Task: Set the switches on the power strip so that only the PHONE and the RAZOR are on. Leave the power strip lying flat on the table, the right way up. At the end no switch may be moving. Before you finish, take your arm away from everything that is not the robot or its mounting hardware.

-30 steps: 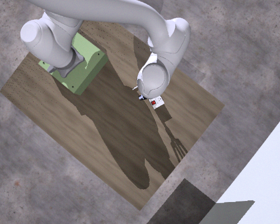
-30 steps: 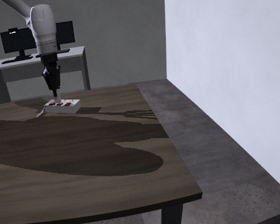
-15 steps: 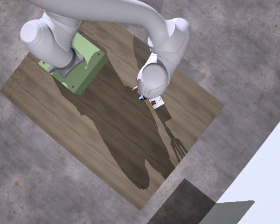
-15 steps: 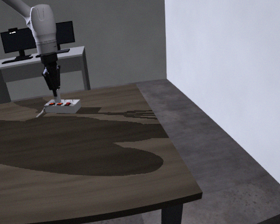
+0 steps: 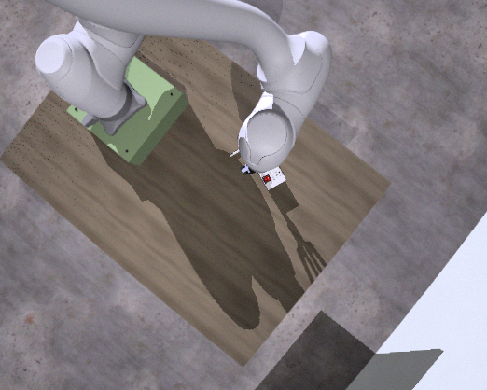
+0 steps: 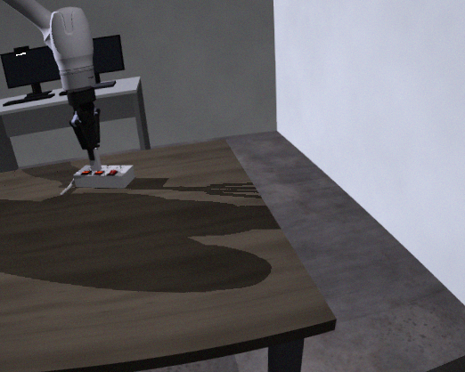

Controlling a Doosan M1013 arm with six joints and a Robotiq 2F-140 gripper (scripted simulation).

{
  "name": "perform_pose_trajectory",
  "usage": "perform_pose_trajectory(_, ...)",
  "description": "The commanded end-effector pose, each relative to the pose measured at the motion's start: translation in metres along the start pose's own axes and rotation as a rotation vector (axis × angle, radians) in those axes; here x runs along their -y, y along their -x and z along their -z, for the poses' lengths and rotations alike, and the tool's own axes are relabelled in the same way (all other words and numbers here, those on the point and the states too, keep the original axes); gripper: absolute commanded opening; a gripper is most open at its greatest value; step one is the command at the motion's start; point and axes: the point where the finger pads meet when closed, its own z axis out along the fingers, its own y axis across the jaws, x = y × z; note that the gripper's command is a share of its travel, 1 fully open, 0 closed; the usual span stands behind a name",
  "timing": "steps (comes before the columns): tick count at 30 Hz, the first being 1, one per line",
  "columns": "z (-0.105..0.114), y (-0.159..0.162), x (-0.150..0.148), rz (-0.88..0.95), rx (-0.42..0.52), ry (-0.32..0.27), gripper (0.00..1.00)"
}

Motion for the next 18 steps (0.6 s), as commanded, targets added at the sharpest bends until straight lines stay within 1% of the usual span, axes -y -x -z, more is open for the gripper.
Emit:
perform_pose_trajectory(1, -0.0024, -0.0001, 0.0006, 0.001, -0.002, 0.002, 0.0)
perform_pose_trajectory(18, -0.006, -0.0002, 0.0006, 0.001, -0.002, 0.002, 0.0)
